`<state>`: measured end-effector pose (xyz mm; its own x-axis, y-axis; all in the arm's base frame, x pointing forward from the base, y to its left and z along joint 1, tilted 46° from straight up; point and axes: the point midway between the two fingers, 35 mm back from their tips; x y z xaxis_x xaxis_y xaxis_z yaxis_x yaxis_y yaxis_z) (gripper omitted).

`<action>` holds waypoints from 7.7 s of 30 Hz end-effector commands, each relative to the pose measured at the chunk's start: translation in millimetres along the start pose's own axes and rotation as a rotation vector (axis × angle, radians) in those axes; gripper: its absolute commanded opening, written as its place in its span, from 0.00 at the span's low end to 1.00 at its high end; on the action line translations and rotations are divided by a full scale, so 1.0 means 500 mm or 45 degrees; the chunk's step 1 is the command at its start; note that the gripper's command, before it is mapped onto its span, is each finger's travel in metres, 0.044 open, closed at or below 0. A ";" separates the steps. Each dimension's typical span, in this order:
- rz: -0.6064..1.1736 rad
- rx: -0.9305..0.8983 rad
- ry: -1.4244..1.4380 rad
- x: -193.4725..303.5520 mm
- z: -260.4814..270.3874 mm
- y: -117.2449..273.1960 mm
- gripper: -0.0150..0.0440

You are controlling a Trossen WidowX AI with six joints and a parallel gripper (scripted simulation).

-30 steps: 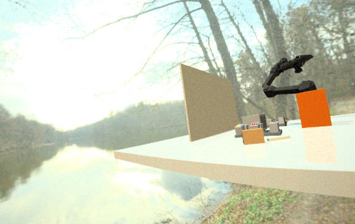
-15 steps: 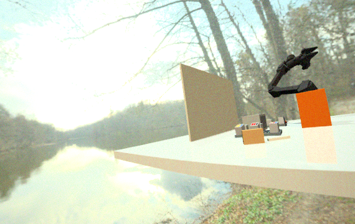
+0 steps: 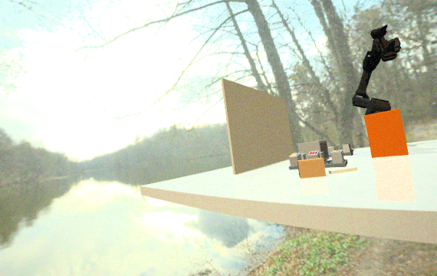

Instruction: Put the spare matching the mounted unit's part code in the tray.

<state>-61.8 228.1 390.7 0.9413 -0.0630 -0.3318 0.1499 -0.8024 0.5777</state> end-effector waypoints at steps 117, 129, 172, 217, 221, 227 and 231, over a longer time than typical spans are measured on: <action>2.457 4.099 -2.530 0.745 0.736 0.390 0.76; 2.453 4.100 -2.537 0.753 0.774 0.395 0.76; 2.462 4.109 -2.502 0.758 0.871 0.411 0.54; 2.470 4.089 -2.541 0.743 0.715 0.384 0.25; 2.462 4.090 -2.551 0.744 0.675 0.379 0.25; 2.459 4.093 -2.546 0.738 0.610 0.370 0.25; 2.461 4.096 -2.532 0.731 0.574 0.366 0.25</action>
<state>220.4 -122.4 151.3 0.1962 0.6667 -0.7191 0.1803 0.6963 0.6947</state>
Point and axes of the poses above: the point midway between the two fingers, 35 mm back from their tips, its own y axis back along the fingers, its own z axis across the jaws, x = y × z, and after that the axes turned 4 degrees about -y, right-handed
